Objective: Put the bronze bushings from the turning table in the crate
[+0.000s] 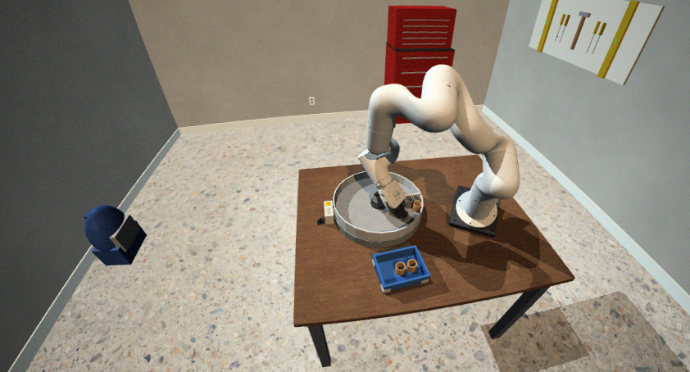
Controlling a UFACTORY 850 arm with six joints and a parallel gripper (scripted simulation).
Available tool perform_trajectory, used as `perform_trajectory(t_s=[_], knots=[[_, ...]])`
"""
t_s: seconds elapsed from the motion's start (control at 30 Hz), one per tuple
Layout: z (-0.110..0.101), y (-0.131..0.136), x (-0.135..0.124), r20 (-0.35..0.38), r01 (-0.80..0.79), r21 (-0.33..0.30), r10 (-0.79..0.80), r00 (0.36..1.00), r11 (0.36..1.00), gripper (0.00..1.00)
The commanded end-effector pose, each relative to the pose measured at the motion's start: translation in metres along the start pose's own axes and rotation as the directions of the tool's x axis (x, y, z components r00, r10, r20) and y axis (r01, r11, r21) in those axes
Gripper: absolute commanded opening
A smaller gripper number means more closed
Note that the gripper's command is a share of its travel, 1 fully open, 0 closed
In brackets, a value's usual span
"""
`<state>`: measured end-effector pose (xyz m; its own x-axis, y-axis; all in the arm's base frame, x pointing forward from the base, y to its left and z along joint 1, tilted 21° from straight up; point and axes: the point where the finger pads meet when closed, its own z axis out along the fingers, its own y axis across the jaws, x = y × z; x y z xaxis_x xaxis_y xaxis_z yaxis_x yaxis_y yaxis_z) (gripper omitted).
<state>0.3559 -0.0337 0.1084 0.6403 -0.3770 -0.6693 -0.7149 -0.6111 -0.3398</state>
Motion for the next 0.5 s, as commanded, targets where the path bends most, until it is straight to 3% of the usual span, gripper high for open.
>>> perform_trajectory(t_s=[0.0,0.33,0.47], knots=[[-0.002,-0.011,0.002,-0.001,0.001,0.000,-0.001,1.000,1.000,0.00],[-0.004,-0.029,0.004,-0.001,0.001,0.000,-0.001,1.000,1.000,0.00],[-0.009,-0.047,0.010,-0.001,0.001,0.000,-0.001,1.000,1.000,0.00]])
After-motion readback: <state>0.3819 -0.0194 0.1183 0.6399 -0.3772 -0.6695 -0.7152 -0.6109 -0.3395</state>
